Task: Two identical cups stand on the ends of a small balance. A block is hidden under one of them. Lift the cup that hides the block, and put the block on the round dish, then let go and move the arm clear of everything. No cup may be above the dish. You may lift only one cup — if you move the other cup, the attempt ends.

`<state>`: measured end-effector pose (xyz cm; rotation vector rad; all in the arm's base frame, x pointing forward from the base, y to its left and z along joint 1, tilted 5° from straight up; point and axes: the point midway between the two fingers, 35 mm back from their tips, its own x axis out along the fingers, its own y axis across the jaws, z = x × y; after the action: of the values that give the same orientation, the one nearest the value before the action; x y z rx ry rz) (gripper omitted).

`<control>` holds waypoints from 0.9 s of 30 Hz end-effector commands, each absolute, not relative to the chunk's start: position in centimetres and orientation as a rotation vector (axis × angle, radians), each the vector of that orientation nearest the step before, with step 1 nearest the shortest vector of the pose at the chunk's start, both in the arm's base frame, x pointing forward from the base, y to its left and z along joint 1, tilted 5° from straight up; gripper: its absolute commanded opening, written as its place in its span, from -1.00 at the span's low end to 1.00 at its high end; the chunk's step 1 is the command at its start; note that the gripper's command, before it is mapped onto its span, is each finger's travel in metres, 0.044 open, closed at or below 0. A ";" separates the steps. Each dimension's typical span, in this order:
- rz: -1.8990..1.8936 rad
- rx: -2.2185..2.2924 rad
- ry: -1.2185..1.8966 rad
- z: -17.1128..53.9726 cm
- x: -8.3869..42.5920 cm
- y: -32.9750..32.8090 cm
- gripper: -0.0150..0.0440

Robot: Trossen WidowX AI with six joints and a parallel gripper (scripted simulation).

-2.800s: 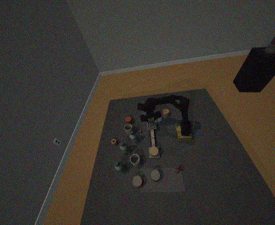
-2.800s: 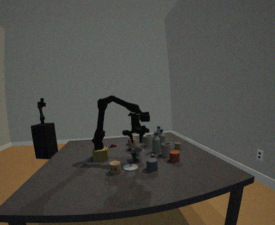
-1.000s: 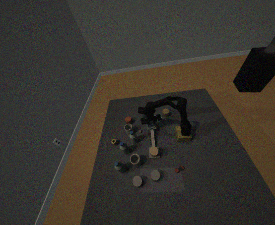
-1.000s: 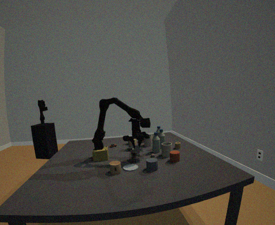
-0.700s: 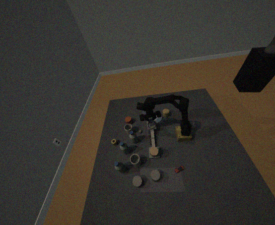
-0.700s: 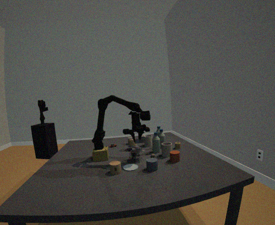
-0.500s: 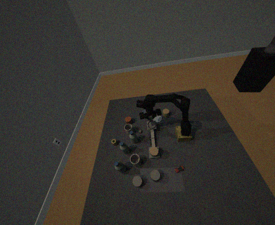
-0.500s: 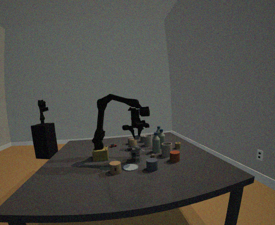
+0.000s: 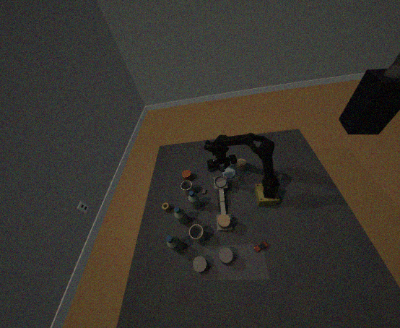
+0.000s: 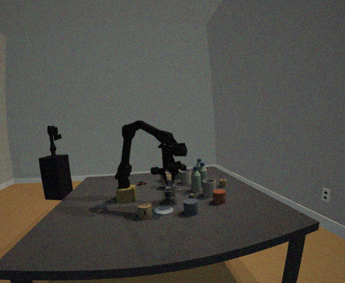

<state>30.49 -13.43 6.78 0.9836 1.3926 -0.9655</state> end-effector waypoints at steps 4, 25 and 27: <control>-0.971 0.973 1.399 3.0 28.0 -18.0 -0.49; -0.973 0.971 1.401 -2.9 26.3 -19.8 -0.49; -0.973 0.971 1.401 -2.9 26.3 -19.8 -0.49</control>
<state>26.34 -19.74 -2.60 0.9793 1.4049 -0.9756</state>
